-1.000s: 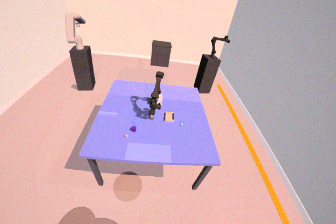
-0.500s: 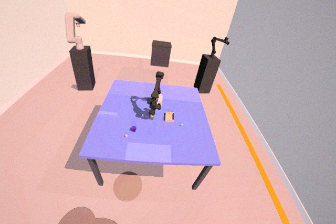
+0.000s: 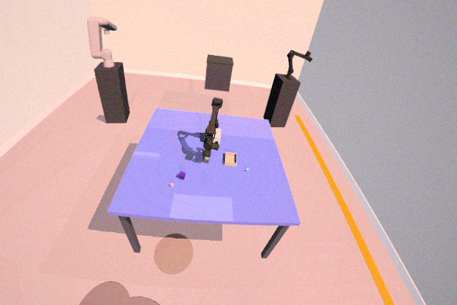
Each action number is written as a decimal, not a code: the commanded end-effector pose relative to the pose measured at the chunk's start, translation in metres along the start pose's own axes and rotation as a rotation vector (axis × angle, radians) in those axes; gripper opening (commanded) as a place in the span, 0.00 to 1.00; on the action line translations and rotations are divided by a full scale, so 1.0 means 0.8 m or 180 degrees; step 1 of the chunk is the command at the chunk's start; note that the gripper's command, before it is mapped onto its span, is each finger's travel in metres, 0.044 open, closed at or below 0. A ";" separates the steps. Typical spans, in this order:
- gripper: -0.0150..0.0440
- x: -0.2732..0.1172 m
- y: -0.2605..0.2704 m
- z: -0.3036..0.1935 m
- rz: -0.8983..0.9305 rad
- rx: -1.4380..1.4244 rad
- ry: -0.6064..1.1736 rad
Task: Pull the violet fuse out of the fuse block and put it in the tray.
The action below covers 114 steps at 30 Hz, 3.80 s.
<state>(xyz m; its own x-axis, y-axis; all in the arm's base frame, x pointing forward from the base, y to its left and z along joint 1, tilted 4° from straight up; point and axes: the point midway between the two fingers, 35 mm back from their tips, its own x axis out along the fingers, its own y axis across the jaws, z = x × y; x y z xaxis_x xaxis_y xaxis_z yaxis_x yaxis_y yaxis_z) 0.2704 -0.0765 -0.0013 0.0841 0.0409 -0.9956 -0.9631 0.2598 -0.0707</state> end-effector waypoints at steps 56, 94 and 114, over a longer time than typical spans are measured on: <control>0.25 -0.027 -0.001 0.000 0.0000 0.0007 0.0009; 0.25 -0.051 -0.001 -0.001 0.0003 0.0012 0.0015; 0.25 -0.076 -0.006 0.020 0.0004 0.0012 0.0013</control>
<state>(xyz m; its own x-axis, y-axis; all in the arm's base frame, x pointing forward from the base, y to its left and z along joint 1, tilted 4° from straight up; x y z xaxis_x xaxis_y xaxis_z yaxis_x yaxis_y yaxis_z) 0.2686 -0.0742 0.0583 0.0804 0.0394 -0.9960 -0.9615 0.2667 -0.0671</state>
